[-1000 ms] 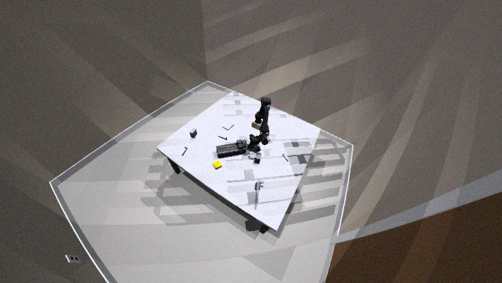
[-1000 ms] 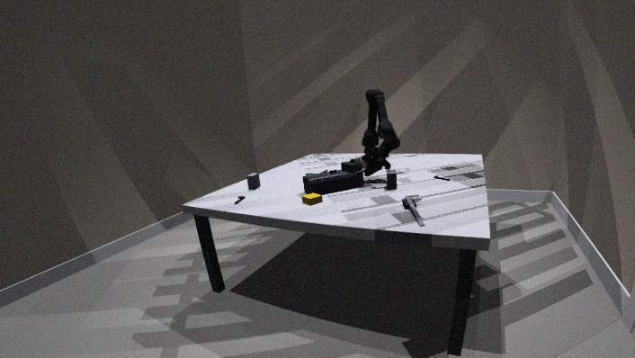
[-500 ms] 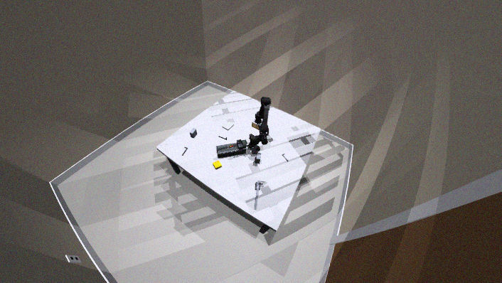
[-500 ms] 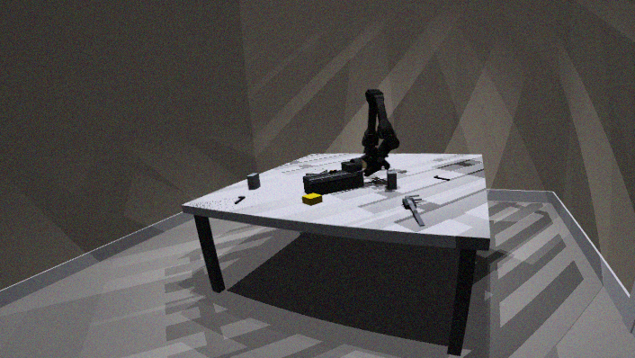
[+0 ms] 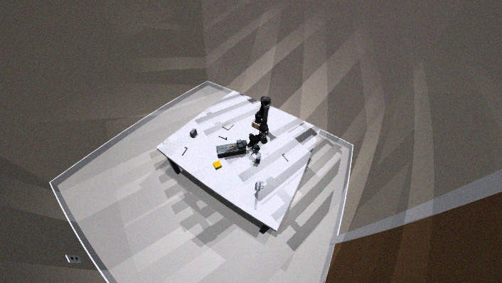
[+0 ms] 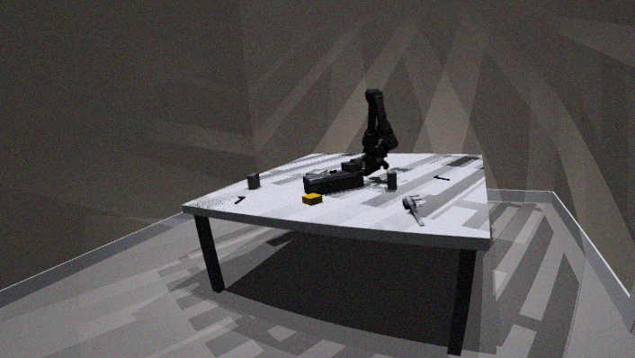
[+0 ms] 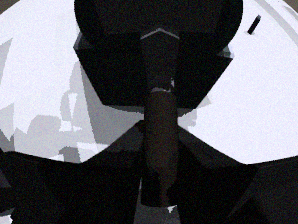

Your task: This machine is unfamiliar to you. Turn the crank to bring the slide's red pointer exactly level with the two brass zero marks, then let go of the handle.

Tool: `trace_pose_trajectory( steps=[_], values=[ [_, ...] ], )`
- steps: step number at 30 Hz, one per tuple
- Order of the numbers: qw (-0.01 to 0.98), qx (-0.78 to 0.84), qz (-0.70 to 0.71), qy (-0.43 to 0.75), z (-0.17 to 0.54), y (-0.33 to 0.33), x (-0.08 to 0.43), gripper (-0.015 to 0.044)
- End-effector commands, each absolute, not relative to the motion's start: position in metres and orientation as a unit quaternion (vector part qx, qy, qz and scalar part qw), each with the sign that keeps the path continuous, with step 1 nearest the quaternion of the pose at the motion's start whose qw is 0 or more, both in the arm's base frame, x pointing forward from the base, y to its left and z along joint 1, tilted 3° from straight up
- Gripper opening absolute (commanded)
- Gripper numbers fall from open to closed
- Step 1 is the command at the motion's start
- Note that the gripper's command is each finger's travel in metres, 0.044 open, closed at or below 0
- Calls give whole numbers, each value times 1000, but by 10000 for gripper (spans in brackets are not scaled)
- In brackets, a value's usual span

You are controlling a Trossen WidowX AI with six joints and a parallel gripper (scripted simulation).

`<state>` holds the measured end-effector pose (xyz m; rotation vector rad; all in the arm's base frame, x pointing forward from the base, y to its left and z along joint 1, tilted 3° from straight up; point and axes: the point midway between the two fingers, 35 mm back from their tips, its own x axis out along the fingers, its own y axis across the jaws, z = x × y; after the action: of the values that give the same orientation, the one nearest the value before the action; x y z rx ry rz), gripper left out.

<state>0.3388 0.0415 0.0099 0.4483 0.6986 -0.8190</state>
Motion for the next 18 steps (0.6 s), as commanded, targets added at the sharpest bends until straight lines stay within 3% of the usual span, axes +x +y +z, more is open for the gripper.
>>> trace_pose_trajectory(
  steps=[1, 18],
  values=[
    [833, 205, -391, 333, 10, 36, 331, 0],
    [833, 205, -391, 333, 12, 36, 332, 0]
  ],
)
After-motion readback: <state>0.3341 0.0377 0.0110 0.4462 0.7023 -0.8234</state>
